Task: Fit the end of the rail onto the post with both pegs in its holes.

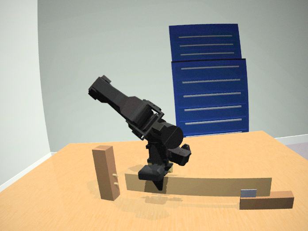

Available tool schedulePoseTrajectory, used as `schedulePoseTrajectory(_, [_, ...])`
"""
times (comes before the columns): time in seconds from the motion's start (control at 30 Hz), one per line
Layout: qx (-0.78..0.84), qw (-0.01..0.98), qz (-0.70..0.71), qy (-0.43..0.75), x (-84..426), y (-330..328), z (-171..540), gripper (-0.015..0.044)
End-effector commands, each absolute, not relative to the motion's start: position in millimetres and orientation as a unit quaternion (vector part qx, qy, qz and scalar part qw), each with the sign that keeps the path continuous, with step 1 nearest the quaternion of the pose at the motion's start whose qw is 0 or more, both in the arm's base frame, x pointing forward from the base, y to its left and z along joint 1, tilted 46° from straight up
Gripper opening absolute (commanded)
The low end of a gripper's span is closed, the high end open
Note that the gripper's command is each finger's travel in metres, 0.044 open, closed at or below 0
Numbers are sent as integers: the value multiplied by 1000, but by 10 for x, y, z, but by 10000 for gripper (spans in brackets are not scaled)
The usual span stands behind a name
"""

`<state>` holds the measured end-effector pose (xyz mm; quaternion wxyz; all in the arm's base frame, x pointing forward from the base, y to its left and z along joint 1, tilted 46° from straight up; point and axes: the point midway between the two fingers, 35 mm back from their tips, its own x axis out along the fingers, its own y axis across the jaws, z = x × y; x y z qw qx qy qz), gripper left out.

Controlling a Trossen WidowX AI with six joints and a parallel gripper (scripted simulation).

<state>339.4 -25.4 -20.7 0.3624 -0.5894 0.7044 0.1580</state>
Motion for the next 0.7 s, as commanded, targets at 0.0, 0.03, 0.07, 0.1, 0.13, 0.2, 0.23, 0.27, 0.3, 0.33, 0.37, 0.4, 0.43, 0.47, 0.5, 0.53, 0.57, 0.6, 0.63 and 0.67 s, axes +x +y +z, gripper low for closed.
schedulePoseTrajectory(0.0, [-590,366,159,702,3396,-234,-195,0])
schedulePoseTrajectory(0.03, [-590,366,159,702,3396,-235,-197,0])
schedulePoseTrajectory(0.07, [-590,366,159,702,3395,-237,-198,0])
schedulePoseTrajectory(0.1, [-590,366,159,702,3395,-238,-199,0])
schedulePoseTrajectory(0.13, [-590,366,159,702,3395,-239,-200,0])
schedulePoseTrajectory(0.2, [-590,366,159,702,3395,-241,-202,0])
schedulePoseTrajectory(0.23, [-590,366,159,702,3395,-241,-202,0])
schedulePoseTrajectory(0.27, [-590,366,159,702,3395,-241,-202,0])
schedulePoseTrajectory(0.3, [-590,366,159,702,3394,-242,-201,0])
schedulePoseTrajectory(0.33, [-590,366,159,702,3394,-243,-201,0])
schedulePoseTrajectory(0.37, [-590,366,159,702,3393,-245,-200,0])
schedulePoseTrajectory(0.4, [-590,366,159,702,3392,-247,-199,0])
schedulePoseTrajectory(0.43, [-590,366,159,702,3391,-249,-197,0])
schedulePoseTrajectory(0.47, [-590,366,159,702,3390,-252,-196,0])
schedulePoseTrajectory(0.5, [-590,366,159,702,3388,-254,-194,0])
schedulePoseTrajectory(0.53, [-590,366,159,702,3387,-257,-192,0])
schedulePoseTrajectory(0.57, [-590,366,159,702,3386,-259,-191,0])
schedulePoseTrajectory(0.6, [-590,366,159,702,3385,-261,-189,0])
schedulePoseTrajectory(0.63, [-590,366,159,702,3385,-261,-189,0])
schedulePoseTrajectory(0.67, [-590,366,159,702,3385,-260,-190,0])
